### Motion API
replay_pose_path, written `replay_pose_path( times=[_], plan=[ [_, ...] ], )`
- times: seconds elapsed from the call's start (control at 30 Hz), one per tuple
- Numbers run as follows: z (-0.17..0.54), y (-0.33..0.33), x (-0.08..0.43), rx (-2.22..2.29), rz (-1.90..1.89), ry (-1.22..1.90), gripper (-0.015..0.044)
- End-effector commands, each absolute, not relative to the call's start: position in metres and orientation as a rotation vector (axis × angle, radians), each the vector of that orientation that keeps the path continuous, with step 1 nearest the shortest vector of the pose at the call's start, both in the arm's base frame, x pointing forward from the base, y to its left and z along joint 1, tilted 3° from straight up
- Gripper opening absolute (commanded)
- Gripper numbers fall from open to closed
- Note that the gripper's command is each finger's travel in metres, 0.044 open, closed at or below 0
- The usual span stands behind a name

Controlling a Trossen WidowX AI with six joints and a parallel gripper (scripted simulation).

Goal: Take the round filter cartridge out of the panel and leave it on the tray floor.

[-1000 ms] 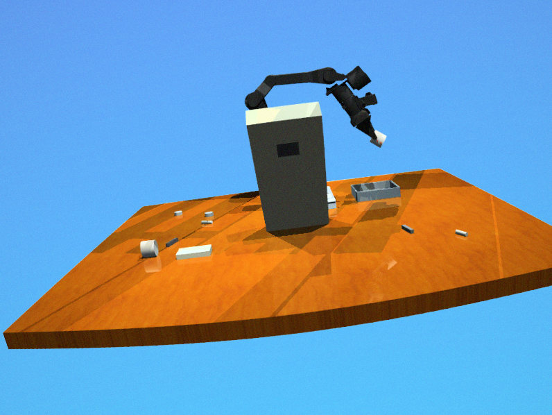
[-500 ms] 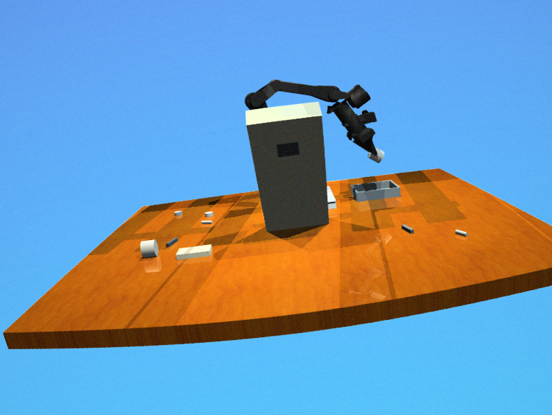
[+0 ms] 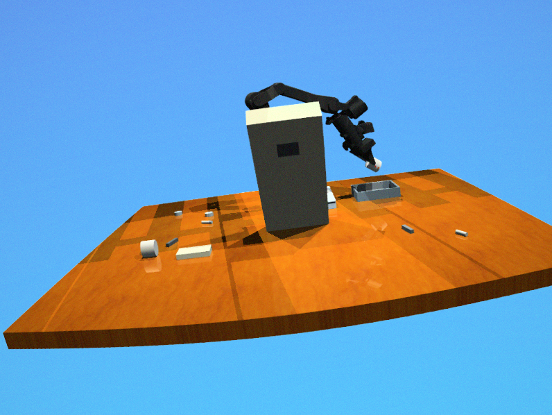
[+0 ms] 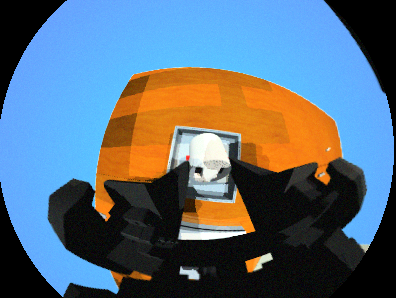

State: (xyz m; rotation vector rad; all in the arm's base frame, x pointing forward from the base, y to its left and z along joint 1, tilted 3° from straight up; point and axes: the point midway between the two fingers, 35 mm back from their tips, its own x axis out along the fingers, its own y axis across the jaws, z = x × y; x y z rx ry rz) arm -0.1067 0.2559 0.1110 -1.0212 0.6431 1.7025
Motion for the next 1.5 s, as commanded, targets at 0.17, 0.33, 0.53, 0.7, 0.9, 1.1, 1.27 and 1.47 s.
replay_pose_path(
  times=[0.17, 0.33, 0.53, 0.7, 0.9, 1.1, 1.27, 1.47],
  plan=[
    [0.070, 0.256, -0.107, -1.033, 1.710, 0.645, 0.0000],
    [0.049, 0.254, -0.104, -1.033, 1.710, 0.645, 0.0000],
    [0.050, 0.253, -0.103, -1.039, 1.698, 0.651, 0.0053],
    [0.050, 0.253, -0.103, -1.039, 1.698, 0.651, 0.0184],
    [0.050, 0.253, -0.103, -1.039, 1.698, 0.651, 0.0341],
    [0.050, 0.253, -0.103, -1.039, 1.698, 0.651, 0.0440],
    [0.084, 0.255, -0.106, -1.039, 1.698, 0.651, 0.0440],
    [0.120, 0.252, -0.106, -1.039, 1.698, 0.652, 0.0440]
  ],
)
